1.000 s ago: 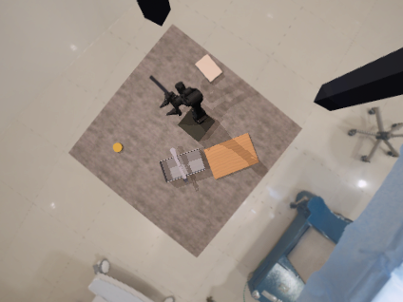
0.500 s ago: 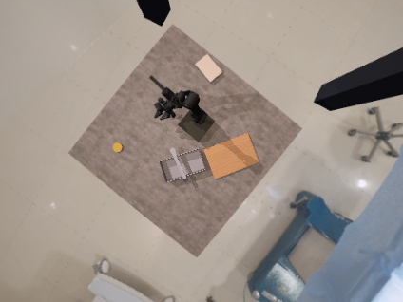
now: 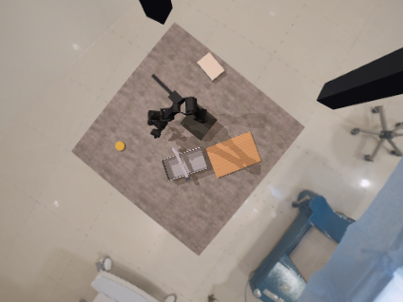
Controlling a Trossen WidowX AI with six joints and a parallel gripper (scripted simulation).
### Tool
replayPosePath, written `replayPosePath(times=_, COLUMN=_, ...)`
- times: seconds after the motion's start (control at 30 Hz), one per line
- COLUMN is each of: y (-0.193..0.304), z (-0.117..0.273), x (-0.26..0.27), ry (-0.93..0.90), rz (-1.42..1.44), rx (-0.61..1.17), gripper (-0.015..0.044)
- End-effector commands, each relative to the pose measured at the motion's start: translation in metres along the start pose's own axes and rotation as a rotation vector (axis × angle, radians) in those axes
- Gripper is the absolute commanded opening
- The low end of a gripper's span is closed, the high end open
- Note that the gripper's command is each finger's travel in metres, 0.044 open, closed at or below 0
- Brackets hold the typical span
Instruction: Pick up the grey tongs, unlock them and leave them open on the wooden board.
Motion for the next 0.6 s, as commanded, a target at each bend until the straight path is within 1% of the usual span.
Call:
replayPosePath(times=0.0, y=0.022, z=-0.031, x=0.032, ry=0.087, rz=0.255, rx=0.075, gripper=0.0260)
replayPosePath(times=0.17, y=0.061, z=-0.061, x=0.067, ry=0.174, rz=0.579, rx=0.166, gripper=0.0260)
replayPosePath(times=0.27, y=0.085, z=-0.072, x=0.090, ry=0.214, rz=0.735, rx=0.188, gripper=0.0260)
replayPosePath(times=0.33, y=0.098, z=-0.077, x=0.098, ry=0.240, rz=0.842, rx=0.211, gripper=0.0260)
replayPosePath(times=0.57, y=0.177, z=-0.091, x=0.134, ry=0.313, rz=1.316, rx=0.312, gripper=0.0260)
Point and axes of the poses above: the point midway between the two fingers, 35 mm back from their tips, its own z axis back along the fingers, its own x axis across the jaws, y = z × x, the point moved 8 cm from there along z, back along the fingers, and after that the axes turned 6 degrees about -z, right-handed, at the moved point
